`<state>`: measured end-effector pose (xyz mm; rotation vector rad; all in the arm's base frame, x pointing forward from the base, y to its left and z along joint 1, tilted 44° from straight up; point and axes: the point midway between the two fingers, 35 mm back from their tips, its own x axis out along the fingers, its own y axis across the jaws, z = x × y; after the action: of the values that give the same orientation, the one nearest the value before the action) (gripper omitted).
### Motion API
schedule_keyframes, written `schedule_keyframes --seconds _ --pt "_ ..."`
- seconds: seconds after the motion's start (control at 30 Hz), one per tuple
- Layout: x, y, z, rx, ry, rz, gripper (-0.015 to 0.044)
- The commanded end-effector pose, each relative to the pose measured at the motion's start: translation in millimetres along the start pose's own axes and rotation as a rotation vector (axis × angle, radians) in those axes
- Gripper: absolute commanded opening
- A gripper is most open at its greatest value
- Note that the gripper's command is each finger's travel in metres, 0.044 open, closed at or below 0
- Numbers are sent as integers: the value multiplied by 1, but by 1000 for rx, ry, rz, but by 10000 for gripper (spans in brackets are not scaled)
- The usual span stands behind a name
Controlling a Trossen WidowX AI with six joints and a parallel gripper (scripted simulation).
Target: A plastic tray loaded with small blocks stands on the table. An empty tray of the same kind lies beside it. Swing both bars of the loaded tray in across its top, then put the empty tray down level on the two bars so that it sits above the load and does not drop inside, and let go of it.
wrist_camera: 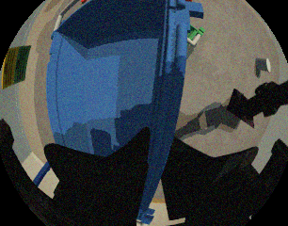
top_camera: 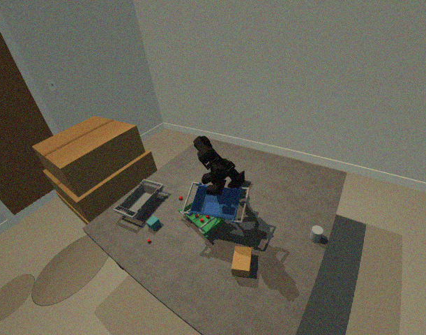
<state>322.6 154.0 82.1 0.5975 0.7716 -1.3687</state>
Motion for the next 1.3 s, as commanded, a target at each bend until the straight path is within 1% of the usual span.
schedule_keyframes --seconds 0.0,0.5,1.27 --pt "-6 2 20 75 -6 31 0" --pt "2 0 84 320 -39 40 0" --pt "3 0 84 323 -39 40 0"
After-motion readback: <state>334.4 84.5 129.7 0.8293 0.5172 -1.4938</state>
